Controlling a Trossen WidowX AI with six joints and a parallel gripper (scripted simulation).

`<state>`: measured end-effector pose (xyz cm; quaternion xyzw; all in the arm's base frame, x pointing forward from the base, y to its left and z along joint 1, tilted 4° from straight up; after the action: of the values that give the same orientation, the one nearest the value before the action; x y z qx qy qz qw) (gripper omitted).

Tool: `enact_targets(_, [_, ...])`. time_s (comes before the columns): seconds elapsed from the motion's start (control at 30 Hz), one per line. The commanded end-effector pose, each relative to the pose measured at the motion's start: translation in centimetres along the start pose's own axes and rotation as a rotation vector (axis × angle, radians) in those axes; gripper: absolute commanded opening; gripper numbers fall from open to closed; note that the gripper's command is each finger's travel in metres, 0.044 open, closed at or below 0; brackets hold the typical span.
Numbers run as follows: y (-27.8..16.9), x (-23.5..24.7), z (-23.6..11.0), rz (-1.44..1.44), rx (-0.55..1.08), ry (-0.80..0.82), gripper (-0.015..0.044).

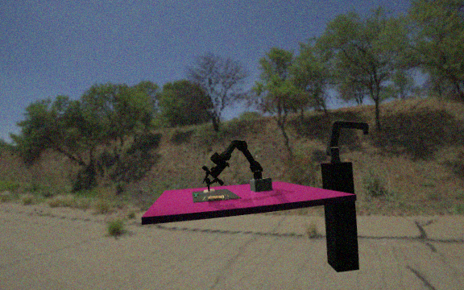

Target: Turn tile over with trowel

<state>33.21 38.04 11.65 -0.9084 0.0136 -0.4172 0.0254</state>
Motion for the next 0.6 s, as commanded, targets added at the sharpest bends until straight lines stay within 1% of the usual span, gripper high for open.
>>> enact_targets(0.0, [-1.9, -0.4, -0.5, 0.012, 0.007, 0.021, 0.0000])
enact_targets(0.57, [-7.1, -4.2, -1.0, 0.008, -0.005, 0.047, 0.0000])
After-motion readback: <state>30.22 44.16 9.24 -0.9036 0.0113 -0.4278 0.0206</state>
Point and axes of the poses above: the point midway between the two fingers, 35 mm back from their tips, its own z axis out along the fingers, its own x axis across the jaws, y = z × x, the point moved 9 cm from there along -z, back along the fingers, and after that the axes turned 6 degrees about z, right-handed, at the moved point
